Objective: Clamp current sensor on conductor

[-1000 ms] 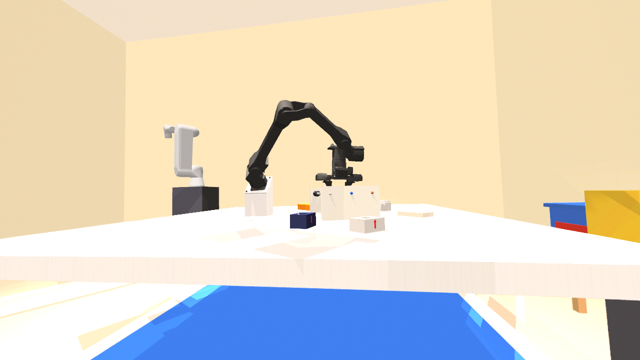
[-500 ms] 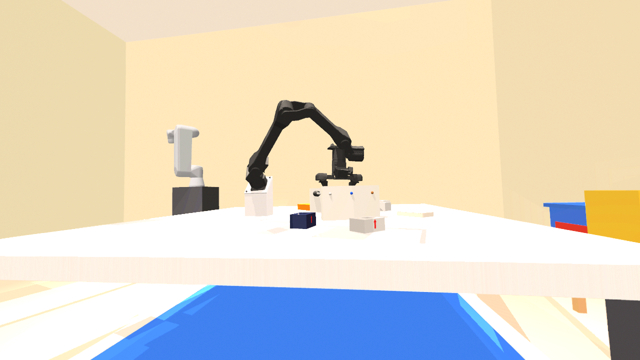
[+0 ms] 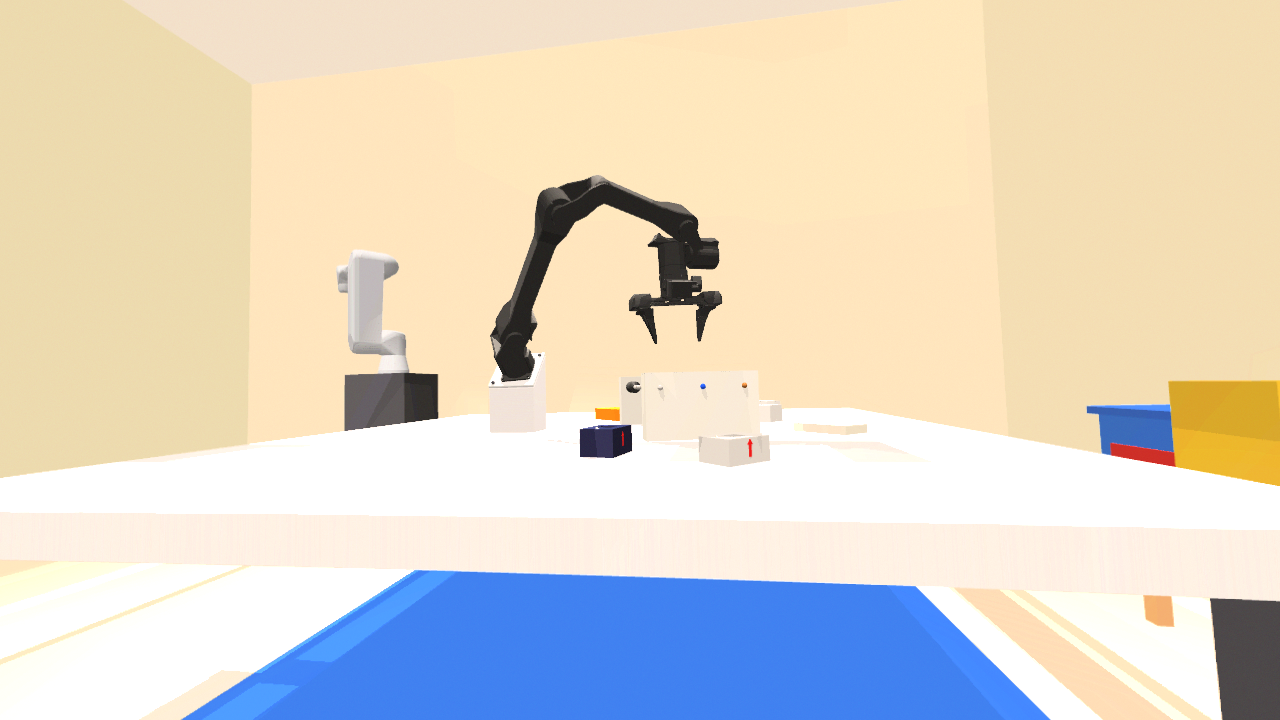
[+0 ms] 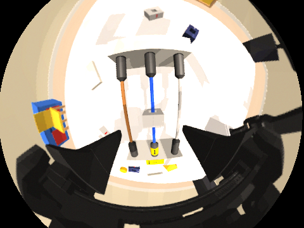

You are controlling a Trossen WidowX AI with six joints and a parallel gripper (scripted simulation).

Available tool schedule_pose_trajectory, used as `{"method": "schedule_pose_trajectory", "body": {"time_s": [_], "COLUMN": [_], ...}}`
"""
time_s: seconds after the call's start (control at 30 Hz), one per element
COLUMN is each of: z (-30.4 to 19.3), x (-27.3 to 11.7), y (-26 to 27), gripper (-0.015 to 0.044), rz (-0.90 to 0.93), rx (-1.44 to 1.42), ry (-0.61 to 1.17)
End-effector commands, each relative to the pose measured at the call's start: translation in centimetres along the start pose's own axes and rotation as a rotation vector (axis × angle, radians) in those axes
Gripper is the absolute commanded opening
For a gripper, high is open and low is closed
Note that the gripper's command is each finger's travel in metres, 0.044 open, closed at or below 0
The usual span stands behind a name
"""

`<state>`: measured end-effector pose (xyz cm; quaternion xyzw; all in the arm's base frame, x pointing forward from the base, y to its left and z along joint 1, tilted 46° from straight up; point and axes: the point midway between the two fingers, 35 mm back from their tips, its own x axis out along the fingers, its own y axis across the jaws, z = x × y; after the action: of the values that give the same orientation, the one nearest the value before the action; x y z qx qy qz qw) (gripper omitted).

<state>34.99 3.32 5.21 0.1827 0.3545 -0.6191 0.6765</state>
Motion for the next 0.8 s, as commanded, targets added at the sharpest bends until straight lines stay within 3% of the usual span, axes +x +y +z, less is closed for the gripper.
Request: {"method": "schedule_pose_trajectory", "body": {"time_s": [0.0,0.23,0.43,0.77], "z": [-0.8,-8.4,-12.1,-12.2], "x": [0.7,0.2,-0.2,-0.4], "y": [-0.7,-5.1,-9.4,-9.2], "gripper": [0.0440,0.0440,0.0440,0.0440], "rz": [-0.030,0.095,0.288,0.274], "rx": [-0.034,-0.408,-0.705,-0.694], "ry": [-0.031,-0.427,-0.791,-0.762]}}
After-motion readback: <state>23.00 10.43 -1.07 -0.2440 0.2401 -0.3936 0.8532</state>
